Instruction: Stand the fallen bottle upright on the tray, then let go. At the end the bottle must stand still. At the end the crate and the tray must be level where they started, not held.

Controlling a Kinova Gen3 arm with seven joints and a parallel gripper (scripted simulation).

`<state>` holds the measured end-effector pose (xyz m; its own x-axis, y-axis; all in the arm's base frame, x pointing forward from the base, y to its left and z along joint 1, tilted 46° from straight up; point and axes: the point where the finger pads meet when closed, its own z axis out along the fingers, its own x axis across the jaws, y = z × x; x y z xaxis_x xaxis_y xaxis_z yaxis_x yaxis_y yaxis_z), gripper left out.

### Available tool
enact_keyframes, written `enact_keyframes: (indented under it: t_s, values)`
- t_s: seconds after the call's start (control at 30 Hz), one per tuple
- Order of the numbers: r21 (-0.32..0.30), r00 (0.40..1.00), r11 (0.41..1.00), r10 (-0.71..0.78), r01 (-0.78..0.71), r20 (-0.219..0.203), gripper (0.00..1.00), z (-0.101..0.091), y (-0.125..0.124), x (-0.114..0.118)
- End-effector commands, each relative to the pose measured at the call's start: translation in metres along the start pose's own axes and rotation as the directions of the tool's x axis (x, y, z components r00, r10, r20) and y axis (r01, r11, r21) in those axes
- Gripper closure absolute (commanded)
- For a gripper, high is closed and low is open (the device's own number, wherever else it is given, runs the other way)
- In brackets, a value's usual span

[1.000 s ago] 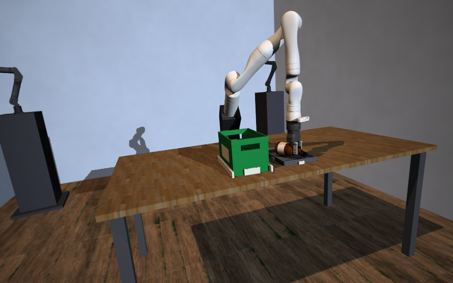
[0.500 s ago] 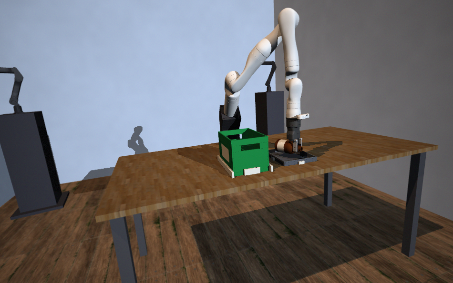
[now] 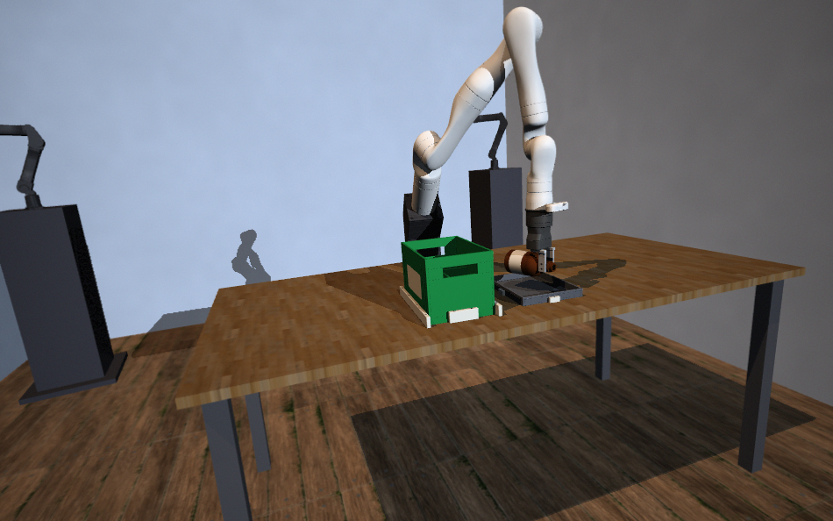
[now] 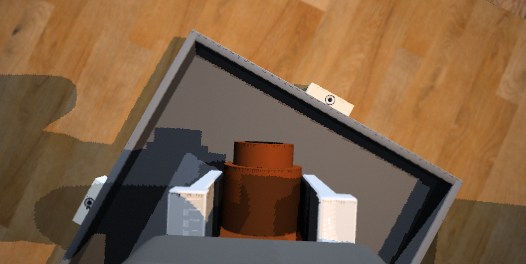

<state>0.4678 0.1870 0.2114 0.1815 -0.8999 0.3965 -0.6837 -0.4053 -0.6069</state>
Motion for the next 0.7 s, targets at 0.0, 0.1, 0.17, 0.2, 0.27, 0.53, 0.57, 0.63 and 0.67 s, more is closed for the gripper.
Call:
enact_keyframes:
  t_s: [0.0, 0.1, 0.17, 0.2, 0.27, 0.53, 0.57, 0.63, 0.67]
  values:
    - [0.006, 1.0, 1.0, -0.004, 0.004, 0.013, 1.0, -0.006, -0.002, -0.006]
    - [0.006, 1.0, 1.0, -0.004, 0.004, 0.013, 1.0, -0.012, -0.002, -0.006]
    - [0.006, 1.0, 1.0, -0.004, 0.004, 0.013, 1.0, -0.015, -0.002, -0.006]
    - [0.006, 1.0, 1.0, -0.004, 0.004, 0.013, 1.0, -0.017, -0.002, -0.006]
    - [0.006, 1.0, 1.0, -0.004, 0.004, 0.013, 1.0, -0.021, -0.002, -0.006]
    - [0.006, 1.0, 1.0, -0.004, 0.004, 0.013, 1.0, -0.032, -0.002, -0.006]
    - [0.006, 1.0, 1.0, -0.004, 0.004, 0.013, 1.0, -0.034, -0.002, -0.006]
    - [0.006, 1.0, 1.0, -0.004, 0.004, 0.013, 1.0, -0.037, -0.001, -0.006]
    - [0.006, 1.0, 1.0, -0.004, 0.004, 0.013, 1.0, -0.039, -0.001, -0.006]
